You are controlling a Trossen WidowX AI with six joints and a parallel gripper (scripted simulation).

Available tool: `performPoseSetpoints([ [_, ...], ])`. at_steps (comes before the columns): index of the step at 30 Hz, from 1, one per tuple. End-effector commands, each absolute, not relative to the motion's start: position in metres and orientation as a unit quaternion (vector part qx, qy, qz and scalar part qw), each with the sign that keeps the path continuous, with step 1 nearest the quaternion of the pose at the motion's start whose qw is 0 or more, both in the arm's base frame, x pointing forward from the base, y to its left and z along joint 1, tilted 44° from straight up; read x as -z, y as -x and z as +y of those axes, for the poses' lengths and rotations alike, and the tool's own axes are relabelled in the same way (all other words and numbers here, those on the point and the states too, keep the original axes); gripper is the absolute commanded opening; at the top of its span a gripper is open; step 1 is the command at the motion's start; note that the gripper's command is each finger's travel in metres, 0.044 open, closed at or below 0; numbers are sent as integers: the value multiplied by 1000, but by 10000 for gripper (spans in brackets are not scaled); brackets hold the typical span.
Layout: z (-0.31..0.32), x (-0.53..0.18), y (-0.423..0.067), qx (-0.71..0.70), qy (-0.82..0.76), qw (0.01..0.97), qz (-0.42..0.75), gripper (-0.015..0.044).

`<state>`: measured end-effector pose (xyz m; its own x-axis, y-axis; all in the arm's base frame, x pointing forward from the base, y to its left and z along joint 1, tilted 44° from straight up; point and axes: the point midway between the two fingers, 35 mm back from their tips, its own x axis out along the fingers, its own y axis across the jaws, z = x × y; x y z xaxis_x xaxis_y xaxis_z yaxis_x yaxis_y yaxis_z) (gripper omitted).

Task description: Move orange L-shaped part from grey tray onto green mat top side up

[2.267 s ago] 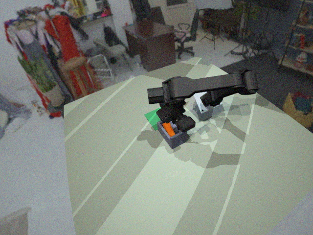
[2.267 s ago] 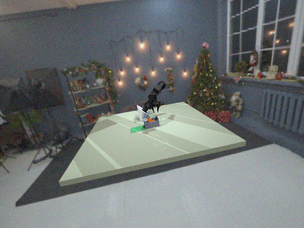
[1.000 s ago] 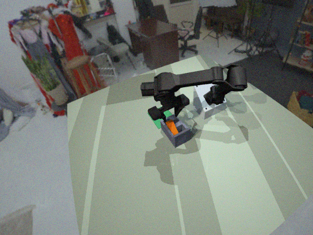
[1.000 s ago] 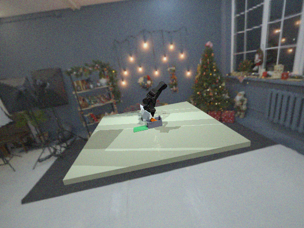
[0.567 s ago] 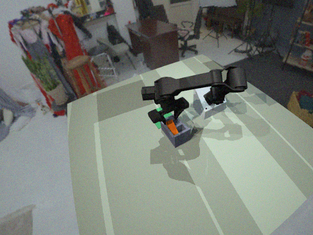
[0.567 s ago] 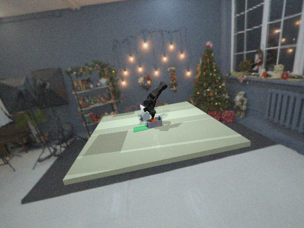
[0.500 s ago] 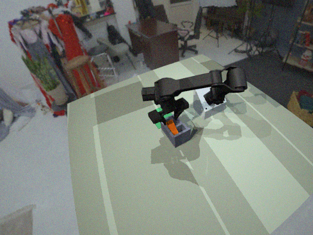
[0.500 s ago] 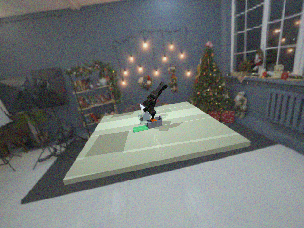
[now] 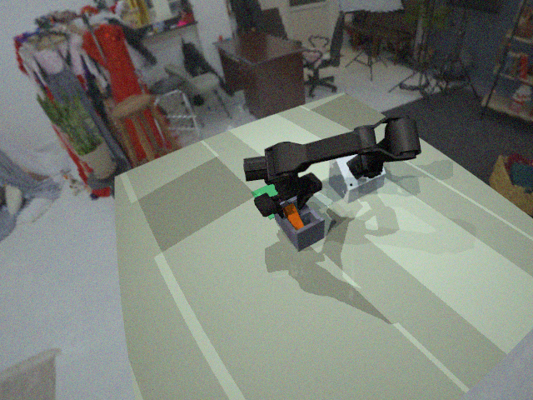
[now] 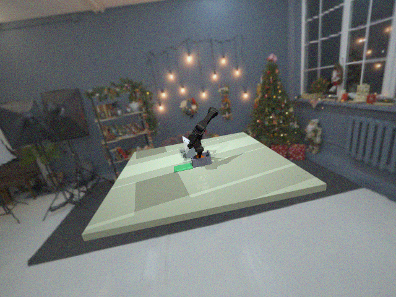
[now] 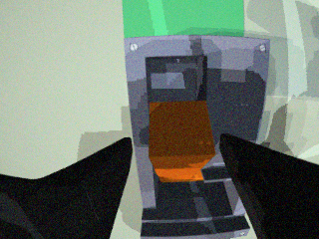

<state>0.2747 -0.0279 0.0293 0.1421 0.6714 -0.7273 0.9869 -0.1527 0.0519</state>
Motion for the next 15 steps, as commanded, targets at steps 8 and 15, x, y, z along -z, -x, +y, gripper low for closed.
performPoseSetpoints([
  [8, -27, -29, -275, 286, -703, 276, 590, 135],
  [15, -27, -29, -275, 286, -703, 276, 590, 89],
])
